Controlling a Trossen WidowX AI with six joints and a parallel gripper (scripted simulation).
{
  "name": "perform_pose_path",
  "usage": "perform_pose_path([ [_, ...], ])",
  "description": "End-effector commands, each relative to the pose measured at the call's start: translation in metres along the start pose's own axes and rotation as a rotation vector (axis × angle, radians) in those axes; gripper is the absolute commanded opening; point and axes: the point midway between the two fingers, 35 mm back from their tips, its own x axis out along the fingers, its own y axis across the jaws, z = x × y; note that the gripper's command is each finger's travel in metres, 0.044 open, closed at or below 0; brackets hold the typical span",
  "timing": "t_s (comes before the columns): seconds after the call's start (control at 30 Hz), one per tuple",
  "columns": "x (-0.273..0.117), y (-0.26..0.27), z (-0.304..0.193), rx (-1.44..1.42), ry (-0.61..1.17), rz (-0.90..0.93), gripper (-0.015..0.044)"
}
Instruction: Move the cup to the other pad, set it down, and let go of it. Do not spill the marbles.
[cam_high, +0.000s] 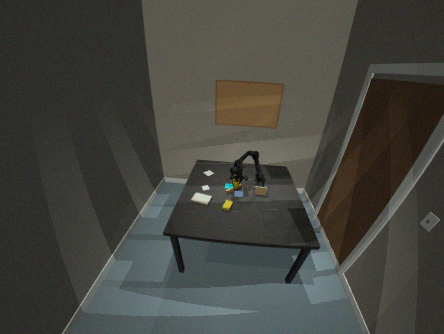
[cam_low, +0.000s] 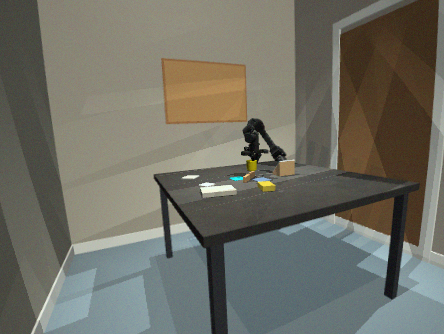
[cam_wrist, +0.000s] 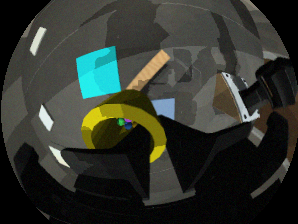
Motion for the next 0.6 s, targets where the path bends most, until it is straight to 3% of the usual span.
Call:
perform_pose_path([
  [0.0,-0.002,0.011,0.01,0.001,-0.001,0.011,0.0],
  [0.57,-0.005,0.042,0.042,0.002,-0.003,0.012,0.0],
])
